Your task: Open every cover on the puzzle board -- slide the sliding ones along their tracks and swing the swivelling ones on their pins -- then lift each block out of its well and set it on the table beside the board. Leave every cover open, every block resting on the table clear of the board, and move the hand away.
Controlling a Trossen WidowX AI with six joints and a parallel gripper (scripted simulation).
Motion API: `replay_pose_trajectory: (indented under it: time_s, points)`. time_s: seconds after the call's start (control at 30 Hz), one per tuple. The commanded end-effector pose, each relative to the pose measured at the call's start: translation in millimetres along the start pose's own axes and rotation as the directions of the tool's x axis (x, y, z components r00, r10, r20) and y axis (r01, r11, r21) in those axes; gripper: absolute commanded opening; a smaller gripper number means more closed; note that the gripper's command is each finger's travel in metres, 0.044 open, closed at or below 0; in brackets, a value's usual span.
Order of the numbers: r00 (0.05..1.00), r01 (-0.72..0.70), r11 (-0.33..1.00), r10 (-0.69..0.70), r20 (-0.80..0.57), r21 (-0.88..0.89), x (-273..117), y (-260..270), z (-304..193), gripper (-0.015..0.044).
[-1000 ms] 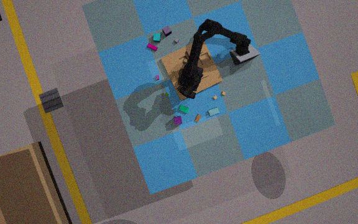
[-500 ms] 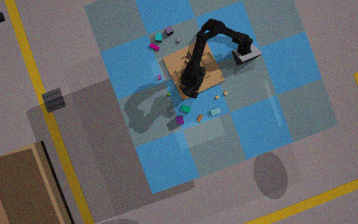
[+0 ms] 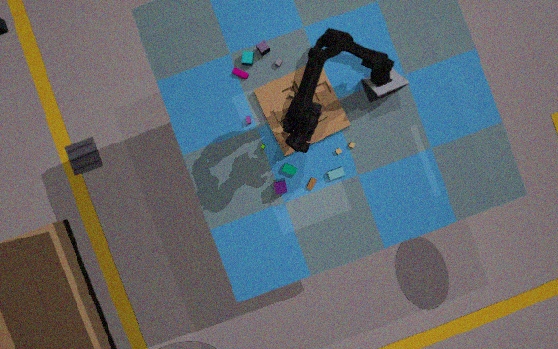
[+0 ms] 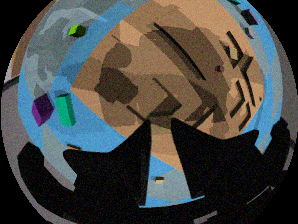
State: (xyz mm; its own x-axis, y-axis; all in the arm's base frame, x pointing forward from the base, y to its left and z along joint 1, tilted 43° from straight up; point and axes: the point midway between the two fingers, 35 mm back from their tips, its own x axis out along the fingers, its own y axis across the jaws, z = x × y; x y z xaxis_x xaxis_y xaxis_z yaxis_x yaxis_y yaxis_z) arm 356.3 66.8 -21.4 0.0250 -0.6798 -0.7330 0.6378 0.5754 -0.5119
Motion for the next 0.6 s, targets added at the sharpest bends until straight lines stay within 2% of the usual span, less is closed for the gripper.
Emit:
replay_pose_trajectory:
  time_s: [0.0,0.57]
  points:
    - [1.000,-0.001,1.000,0.001,-0.005,0.005,-5,0,0,0.0080]
    - [1.000,-0.002,1.000,0.002,-0.006,0.004,-43,0,0,0.0080]
